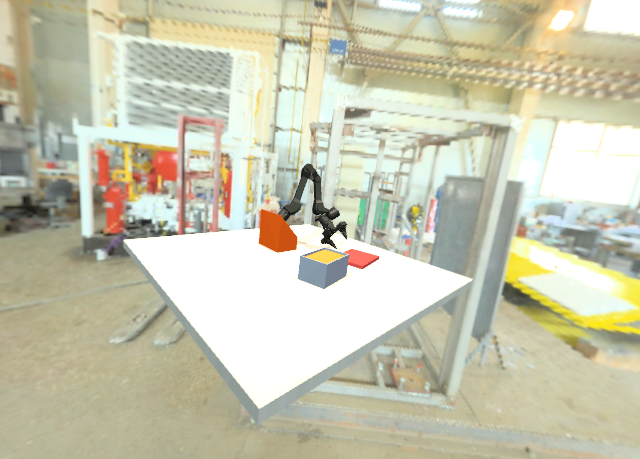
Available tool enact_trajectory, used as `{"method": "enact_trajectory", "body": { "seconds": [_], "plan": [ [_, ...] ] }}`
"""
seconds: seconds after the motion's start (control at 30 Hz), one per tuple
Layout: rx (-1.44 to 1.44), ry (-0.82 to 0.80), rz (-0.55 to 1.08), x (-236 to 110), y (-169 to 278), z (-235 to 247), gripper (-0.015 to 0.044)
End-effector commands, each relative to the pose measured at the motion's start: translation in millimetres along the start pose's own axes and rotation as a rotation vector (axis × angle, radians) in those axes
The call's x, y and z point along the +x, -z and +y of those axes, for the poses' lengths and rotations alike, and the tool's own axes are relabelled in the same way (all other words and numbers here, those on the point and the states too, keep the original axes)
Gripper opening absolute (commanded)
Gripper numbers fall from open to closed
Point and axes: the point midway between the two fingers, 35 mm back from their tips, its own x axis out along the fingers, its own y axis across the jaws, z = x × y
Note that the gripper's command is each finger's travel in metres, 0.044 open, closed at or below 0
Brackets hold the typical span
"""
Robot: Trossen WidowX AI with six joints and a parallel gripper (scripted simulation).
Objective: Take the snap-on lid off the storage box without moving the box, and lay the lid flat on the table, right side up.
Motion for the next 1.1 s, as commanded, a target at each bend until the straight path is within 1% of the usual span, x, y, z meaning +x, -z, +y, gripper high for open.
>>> {"method": "enact_trajectory", "body": {
  "seconds": [0.0, 0.47, 0.57, 1.07],
  "plan": [
    [0.005, -0.004, -0.003, -6.6, -1.4, -4.1, 0.0440],
    [0.006, -0.002, -0.004, -27.2, -1.5, -21.8, 0.0440],
    [0.006, -0.002, -0.004, -27.4, 0.1, -17.6, 0.0440],
    [0.007, -0.002, -0.003, -53.5, 0.8, -2.3, 0.0440]
  ]
}}
